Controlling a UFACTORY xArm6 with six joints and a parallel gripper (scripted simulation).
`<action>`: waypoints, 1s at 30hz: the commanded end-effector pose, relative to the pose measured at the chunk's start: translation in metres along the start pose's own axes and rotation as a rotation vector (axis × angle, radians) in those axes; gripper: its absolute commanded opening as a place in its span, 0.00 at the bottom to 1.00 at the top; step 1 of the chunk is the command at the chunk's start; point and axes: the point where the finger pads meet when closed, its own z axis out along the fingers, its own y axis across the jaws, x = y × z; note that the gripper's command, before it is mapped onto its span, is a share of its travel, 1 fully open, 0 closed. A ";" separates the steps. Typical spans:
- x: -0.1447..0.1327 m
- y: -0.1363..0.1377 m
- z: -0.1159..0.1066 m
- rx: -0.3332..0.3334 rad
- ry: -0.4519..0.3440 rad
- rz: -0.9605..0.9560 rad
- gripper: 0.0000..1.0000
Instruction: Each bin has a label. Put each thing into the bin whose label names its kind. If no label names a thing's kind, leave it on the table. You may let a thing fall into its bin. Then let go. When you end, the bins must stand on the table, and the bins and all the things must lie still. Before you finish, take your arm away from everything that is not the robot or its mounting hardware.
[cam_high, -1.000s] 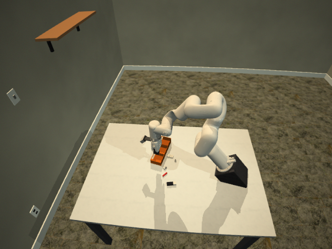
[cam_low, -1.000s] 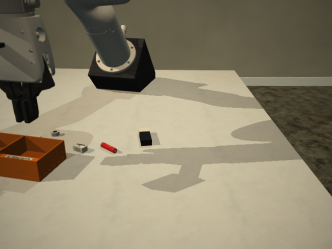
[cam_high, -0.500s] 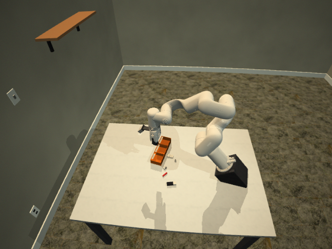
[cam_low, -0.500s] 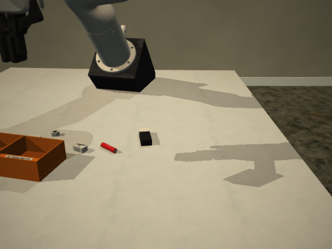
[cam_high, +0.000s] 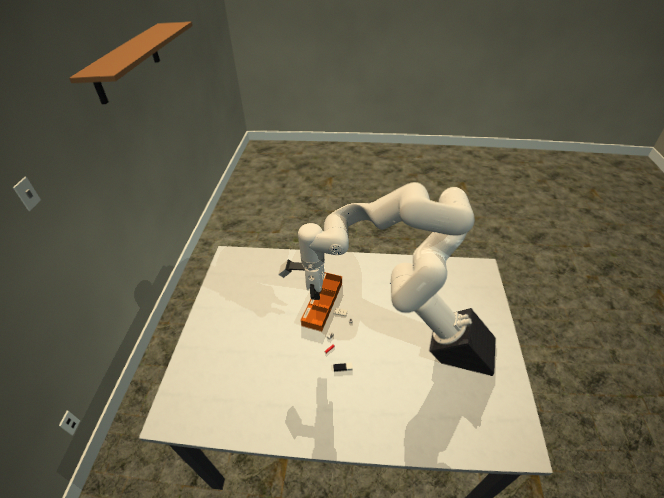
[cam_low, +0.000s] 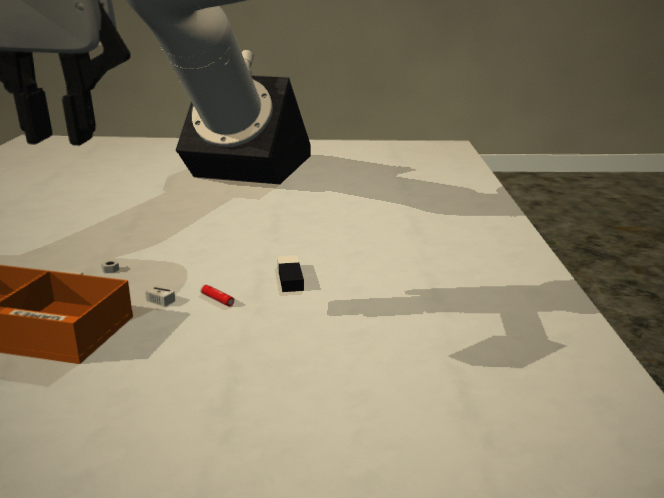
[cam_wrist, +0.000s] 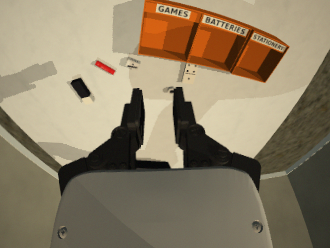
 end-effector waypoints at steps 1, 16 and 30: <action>-0.006 -0.008 0.015 0.000 0.010 -0.087 0.29; -0.049 -0.050 0.102 0.000 -0.002 -0.640 0.29; -0.049 -0.050 0.102 -0.005 0.009 -1.062 0.29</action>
